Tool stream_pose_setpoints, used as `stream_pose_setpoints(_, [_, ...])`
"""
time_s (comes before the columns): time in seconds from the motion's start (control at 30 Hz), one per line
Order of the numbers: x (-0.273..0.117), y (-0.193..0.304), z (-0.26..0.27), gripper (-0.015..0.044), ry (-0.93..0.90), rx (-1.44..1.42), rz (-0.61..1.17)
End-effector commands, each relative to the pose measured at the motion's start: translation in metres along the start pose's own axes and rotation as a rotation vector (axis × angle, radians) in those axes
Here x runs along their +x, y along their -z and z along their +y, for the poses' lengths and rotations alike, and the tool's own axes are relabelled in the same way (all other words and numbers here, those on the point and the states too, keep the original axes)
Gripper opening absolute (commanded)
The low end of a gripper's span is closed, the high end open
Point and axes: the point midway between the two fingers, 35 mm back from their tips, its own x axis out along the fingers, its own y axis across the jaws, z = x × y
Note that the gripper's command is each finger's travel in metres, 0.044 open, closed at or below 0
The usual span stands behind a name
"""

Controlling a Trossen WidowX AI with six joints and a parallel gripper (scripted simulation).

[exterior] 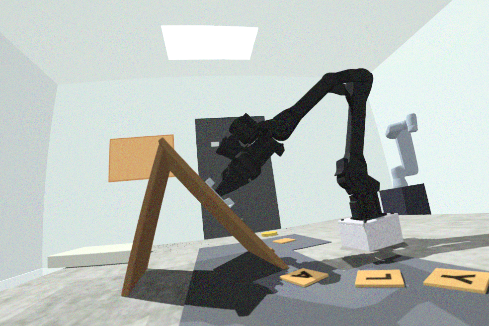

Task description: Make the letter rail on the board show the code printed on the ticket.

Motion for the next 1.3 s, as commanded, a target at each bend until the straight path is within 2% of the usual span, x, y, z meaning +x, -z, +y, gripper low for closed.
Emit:
stream_pose_setpoints(0.0, [0.0,-0.002,-0.002,0.0,-0.002,-0.004,-0.003])
stream_pose_setpoints(0.37, [-0.004,0.0,-0.001,0.0289,-0.002,-0.004,-0.002])
stream_pose_setpoints(1.27, [-0.026,0.001,-0.001,0.0295,-0.002,-0.004,-0.001])
